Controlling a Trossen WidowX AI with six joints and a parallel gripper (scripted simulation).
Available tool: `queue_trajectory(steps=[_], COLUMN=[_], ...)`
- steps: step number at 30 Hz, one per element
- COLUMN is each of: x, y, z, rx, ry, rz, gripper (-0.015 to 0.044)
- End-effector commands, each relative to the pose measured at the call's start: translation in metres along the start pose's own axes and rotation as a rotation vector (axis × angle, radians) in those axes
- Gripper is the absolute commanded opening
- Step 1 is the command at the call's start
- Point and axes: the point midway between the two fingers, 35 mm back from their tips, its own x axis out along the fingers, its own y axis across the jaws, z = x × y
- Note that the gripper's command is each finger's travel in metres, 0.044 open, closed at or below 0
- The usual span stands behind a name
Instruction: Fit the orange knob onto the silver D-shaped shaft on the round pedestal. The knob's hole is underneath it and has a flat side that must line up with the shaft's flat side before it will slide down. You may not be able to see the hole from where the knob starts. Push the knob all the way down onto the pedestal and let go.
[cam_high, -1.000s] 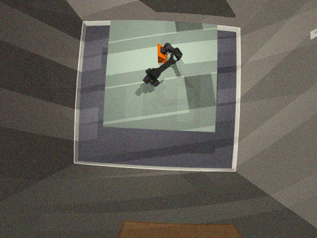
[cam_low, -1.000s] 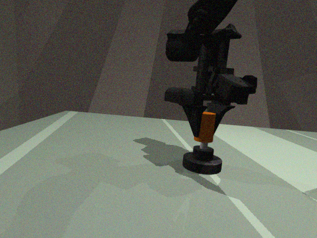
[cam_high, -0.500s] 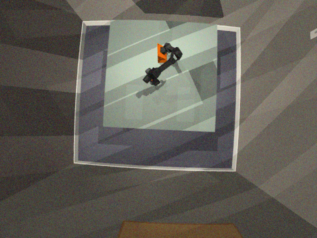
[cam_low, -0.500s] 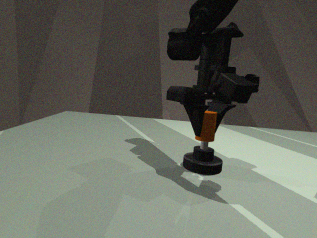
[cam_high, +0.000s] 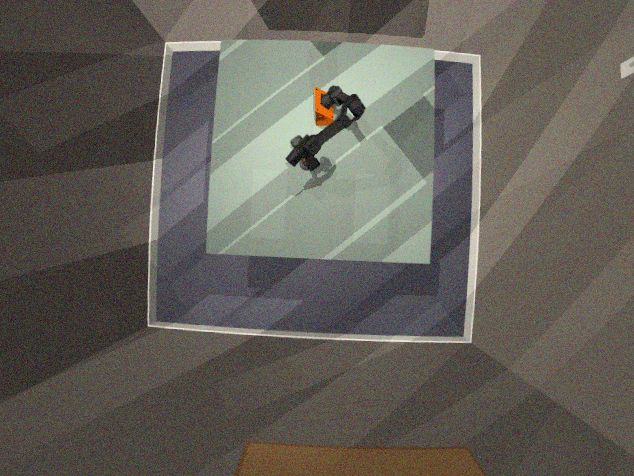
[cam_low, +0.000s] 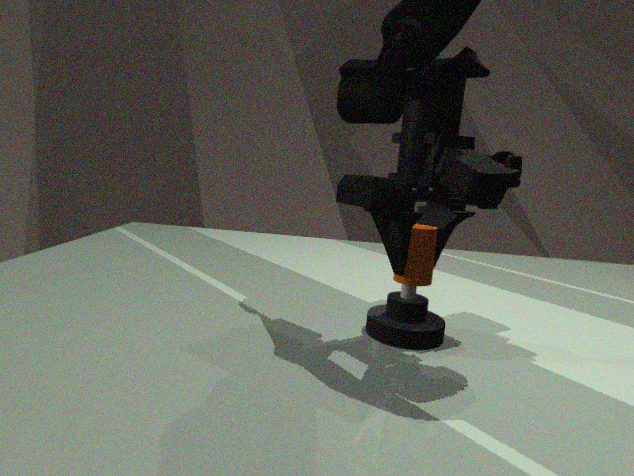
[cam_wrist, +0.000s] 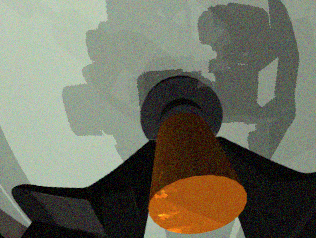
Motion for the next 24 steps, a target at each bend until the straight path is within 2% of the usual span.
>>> queue_trajectory(steps=[1, 24], x=[-0.0021, 0.0016], y=[-0.0009, -0.0034], z=[-0.0024, -0.003], rx=[-0.007, -0.007], ry=[0.006, 0.006], rz=[-0.002, -0.002], gripper=[0.0, 0.0])
